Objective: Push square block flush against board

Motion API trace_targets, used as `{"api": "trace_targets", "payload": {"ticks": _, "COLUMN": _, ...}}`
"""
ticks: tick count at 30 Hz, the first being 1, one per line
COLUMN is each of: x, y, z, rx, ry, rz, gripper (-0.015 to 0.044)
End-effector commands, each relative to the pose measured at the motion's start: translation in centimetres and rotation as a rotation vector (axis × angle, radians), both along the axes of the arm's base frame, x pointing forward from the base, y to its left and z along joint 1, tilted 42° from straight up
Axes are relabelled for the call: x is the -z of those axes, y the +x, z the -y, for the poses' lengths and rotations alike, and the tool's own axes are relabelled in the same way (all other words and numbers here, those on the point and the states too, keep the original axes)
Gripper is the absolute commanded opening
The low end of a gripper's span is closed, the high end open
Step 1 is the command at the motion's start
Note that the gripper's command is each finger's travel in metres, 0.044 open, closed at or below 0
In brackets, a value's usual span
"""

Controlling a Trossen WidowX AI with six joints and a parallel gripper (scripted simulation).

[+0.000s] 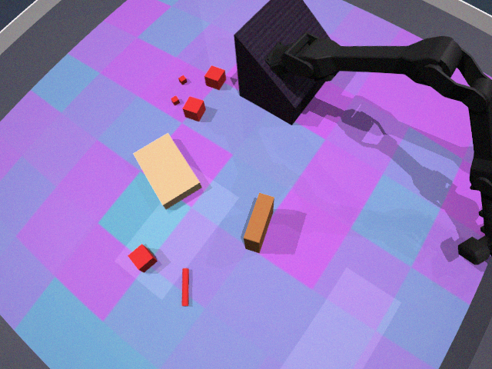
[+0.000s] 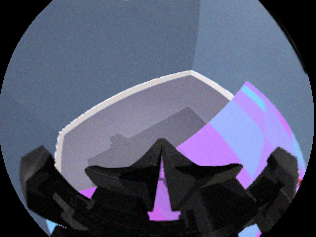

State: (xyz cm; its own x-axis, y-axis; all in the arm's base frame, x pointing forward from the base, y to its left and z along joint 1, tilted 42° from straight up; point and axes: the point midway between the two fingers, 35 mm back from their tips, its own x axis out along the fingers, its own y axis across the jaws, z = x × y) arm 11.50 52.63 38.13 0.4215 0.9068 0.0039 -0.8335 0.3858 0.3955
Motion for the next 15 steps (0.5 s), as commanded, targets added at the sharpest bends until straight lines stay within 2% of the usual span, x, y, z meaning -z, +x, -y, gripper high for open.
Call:
{"api": "trace_targets", "payload": {"ticks": 1, "x": 1.7, "y": 3.3, "z": 1.0, "rx": 0.016, "ry": -0.123, "rz": 0.09, "gripper": 0.0}}
{"api": "trace_targets", "payload": {"ticks": 15, "x": 8.0, "y": 13.4, "z": 6.7, "rx": 0.009, "ry": -0.534, "rz": 0.317, "gripper": 0.0}}
